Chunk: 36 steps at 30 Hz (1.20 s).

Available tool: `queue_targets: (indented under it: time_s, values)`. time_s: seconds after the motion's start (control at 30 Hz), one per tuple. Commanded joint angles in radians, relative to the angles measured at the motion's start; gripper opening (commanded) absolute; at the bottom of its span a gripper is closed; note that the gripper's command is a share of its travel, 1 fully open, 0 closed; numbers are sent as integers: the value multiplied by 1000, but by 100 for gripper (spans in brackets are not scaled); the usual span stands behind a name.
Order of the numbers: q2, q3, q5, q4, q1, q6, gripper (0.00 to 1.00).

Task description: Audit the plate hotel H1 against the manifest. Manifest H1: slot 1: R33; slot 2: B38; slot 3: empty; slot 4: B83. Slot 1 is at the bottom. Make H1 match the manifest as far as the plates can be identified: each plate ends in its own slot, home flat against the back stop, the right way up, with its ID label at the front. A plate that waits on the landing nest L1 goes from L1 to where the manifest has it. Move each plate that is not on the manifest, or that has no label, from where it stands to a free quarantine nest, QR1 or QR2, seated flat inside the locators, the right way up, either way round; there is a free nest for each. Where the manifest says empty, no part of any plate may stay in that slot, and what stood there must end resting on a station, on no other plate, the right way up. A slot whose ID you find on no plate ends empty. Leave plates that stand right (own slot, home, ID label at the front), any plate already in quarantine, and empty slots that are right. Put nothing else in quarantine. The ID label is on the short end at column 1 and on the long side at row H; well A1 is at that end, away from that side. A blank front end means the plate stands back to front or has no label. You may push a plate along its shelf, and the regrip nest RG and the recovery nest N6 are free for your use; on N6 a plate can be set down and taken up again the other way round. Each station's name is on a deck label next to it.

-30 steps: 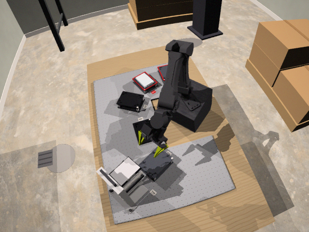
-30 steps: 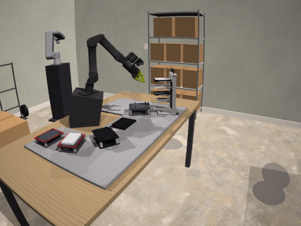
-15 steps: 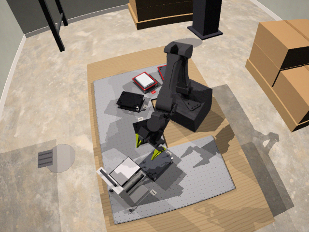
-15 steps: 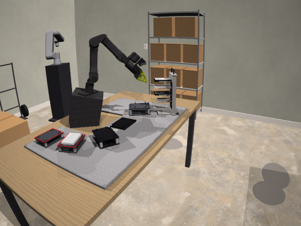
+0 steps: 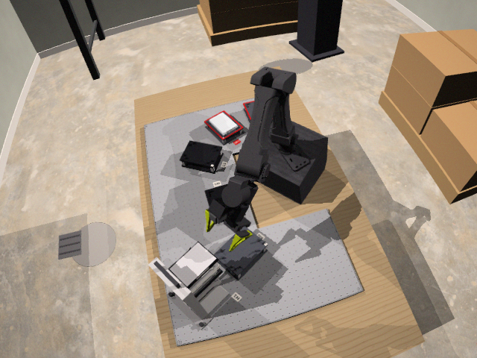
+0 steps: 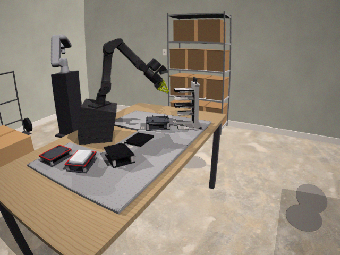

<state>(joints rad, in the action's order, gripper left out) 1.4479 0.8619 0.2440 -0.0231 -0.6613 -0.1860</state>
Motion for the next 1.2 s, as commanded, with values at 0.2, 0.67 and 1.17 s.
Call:
queue_targets:
  time_s: [0.2,0.67,1.17]
  values:
    - [40,63,-10,15,15,9,100]
    - [101,137,-28,25,36,20,100]
    - [158,209,-40,38,51,28,100]
